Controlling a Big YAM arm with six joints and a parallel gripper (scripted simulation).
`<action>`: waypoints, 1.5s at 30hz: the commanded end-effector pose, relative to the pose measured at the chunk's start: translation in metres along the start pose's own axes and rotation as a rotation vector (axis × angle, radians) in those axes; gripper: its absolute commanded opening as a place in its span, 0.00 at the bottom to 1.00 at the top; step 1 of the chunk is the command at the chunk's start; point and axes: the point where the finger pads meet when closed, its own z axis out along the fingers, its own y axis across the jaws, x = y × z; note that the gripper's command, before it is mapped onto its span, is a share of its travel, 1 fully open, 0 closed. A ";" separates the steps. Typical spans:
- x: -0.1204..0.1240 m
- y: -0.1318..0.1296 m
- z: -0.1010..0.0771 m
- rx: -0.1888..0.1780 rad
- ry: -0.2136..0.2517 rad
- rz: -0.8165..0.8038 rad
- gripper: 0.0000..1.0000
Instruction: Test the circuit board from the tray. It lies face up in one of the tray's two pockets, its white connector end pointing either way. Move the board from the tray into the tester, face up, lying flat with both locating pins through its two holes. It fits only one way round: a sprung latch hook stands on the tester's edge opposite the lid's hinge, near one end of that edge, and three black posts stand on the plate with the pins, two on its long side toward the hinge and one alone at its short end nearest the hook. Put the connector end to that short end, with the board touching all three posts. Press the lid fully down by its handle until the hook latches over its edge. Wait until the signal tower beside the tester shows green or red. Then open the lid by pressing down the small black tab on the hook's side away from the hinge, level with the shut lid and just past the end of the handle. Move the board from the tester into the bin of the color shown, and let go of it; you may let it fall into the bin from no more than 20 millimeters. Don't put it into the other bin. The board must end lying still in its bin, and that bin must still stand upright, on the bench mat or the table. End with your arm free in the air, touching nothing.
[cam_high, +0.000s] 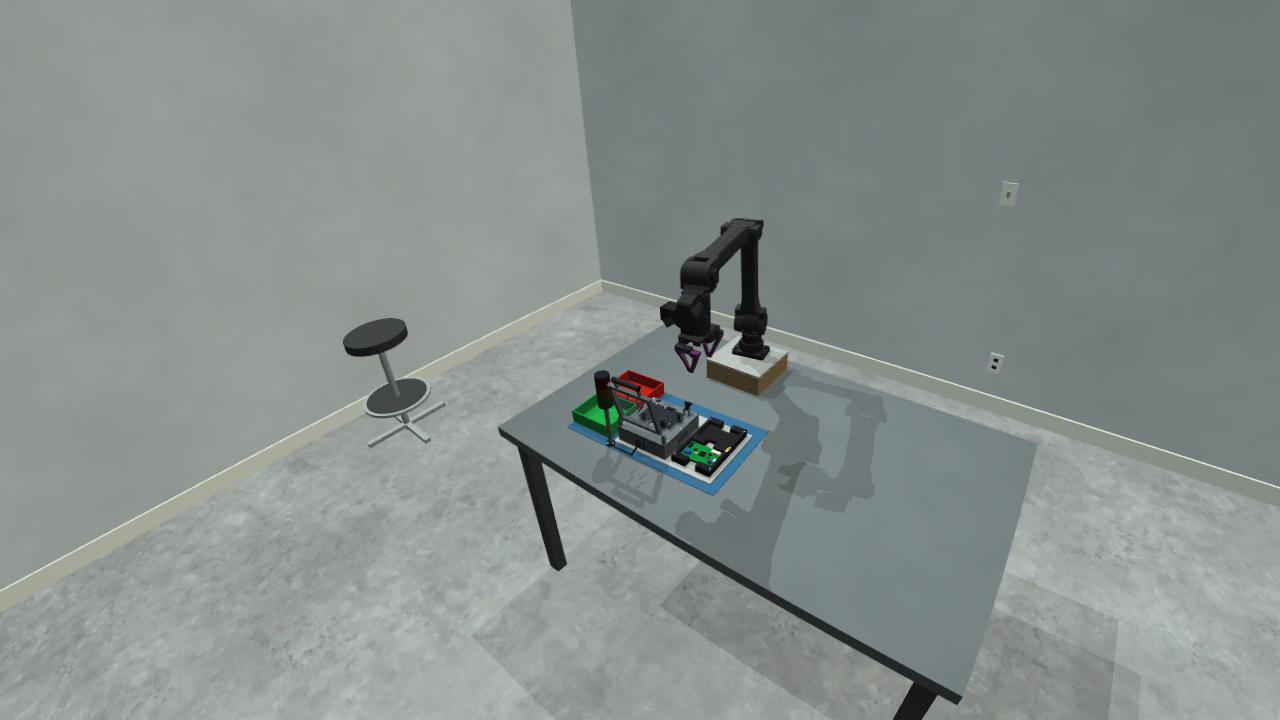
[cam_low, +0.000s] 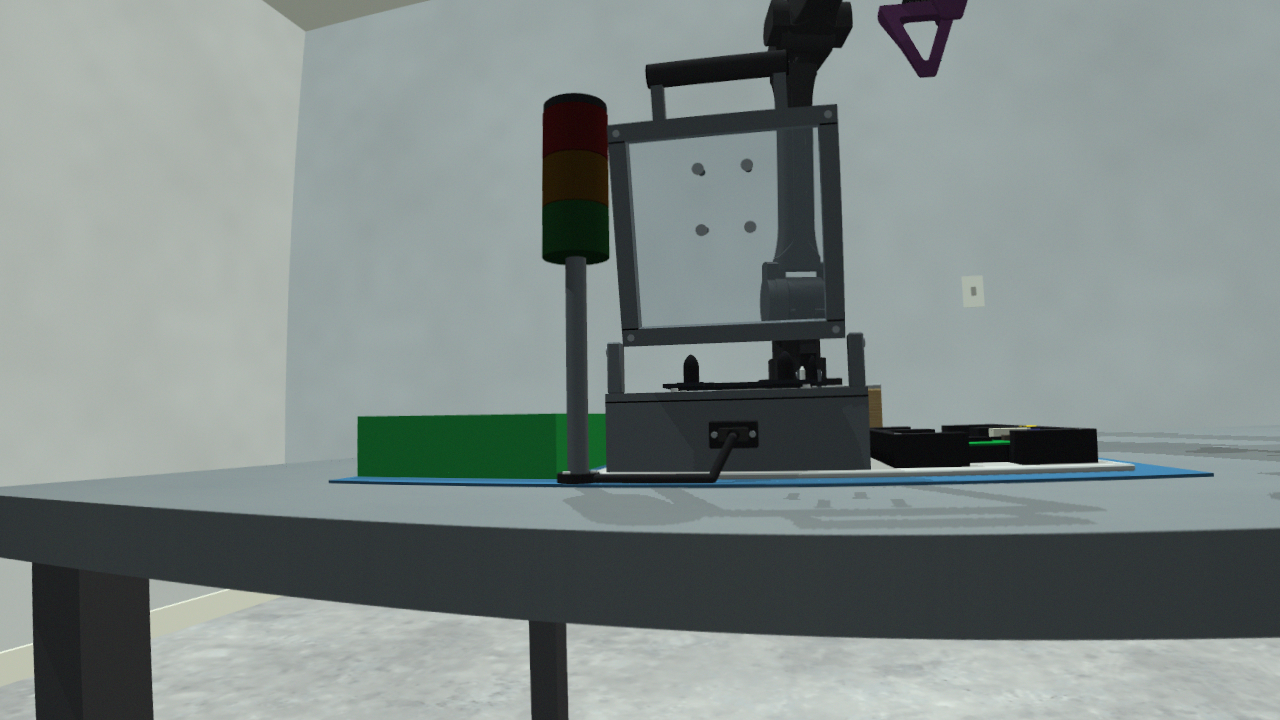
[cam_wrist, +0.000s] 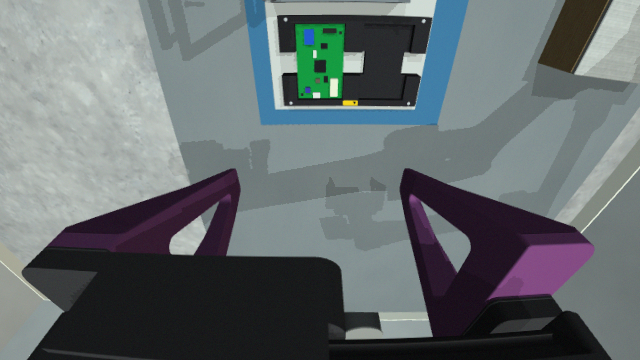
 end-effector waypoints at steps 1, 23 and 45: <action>0.011 0.010 -0.022 -0.058 0.009 -0.005 0.92; 0.009 0.002 0.000 -0.025 0.001 -0.005 0.92; 0.009 0.004 0.122 -0.012 -0.002 -0.004 0.92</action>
